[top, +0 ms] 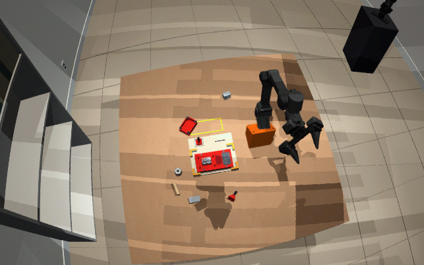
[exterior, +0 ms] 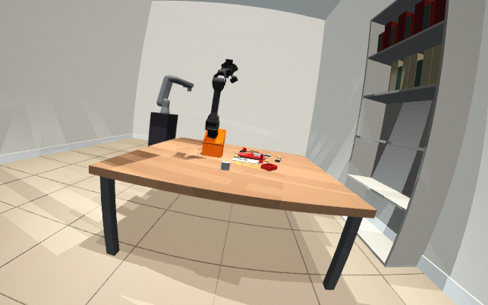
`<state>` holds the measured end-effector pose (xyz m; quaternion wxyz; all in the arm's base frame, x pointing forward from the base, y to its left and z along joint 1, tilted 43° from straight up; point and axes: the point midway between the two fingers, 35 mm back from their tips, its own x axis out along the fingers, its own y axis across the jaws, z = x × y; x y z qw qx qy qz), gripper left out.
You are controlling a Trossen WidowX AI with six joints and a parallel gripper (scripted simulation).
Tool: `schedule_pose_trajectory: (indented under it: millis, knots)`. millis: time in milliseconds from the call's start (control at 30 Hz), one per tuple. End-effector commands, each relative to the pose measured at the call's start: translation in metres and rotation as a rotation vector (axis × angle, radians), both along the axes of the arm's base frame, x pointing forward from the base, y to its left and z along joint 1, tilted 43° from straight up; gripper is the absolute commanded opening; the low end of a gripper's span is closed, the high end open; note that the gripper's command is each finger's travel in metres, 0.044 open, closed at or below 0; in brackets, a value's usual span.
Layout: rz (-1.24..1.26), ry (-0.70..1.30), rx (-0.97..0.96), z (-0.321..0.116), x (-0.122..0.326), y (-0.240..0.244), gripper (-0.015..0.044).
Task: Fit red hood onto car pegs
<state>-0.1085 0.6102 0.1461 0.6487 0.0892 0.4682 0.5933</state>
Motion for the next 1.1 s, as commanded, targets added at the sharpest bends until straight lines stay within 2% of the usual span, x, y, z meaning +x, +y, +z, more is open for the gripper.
schedule_pose_trajectory:
  millis: [0,100,300,433,700,1067]
  knots:
    - [-0.082,-0.097,-0.053,-0.009,0.070,-0.004,0.0440]
    - [-0.150,-0.106,-0.093,-0.016,0.115,-0.011,0.0440]
    - [-0.218,-0.231,-0.163,-0.024,0.182,-0.026,0.0440]
    - [-0.274,-0.348,-0.249,-0.031,0.246,-0.050,0.0440]
    - [-0.370,-0.523,-0.476,-0.044,0.363,-0.123,0.0440]
    - [-0.420,-0.627,-0.767,-0.053,0.457,-0.231,0.0440]
